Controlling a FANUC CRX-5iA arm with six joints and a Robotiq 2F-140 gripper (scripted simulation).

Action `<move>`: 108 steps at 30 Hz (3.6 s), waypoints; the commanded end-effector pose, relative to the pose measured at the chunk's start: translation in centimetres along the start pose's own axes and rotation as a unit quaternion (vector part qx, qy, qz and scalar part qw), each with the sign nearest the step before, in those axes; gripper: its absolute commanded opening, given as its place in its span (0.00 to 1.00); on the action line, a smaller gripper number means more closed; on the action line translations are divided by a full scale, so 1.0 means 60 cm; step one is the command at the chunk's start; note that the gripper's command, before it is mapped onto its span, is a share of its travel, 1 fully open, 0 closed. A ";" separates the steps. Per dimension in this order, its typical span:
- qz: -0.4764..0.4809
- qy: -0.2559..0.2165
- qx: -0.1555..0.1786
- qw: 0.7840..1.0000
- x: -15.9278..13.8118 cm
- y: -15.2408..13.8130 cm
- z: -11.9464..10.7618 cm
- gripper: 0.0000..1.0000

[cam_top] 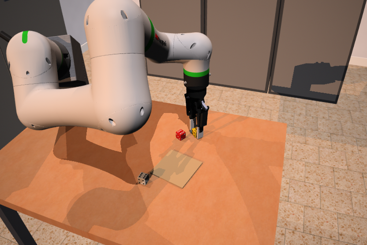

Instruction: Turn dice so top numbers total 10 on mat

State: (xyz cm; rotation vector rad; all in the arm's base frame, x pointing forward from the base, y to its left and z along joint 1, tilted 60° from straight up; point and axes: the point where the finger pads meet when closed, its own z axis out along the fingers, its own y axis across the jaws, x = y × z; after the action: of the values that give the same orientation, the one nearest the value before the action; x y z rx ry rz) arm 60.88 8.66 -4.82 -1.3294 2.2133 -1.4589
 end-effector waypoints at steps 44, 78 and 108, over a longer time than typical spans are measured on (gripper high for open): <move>0.000 0.000 0.000 1.000 0.000 0.000 0.004 0.16; 0.000 0.000 0.000 1.000 0.000 0.000 0.002 0.16; -0.001 0.000 0.000 1.000 0.001 0.000 -0.162 0.16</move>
State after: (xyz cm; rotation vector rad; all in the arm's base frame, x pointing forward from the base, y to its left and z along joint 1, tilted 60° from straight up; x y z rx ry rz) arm 55.36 14.97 0.08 -1.3293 2.2132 -1.4589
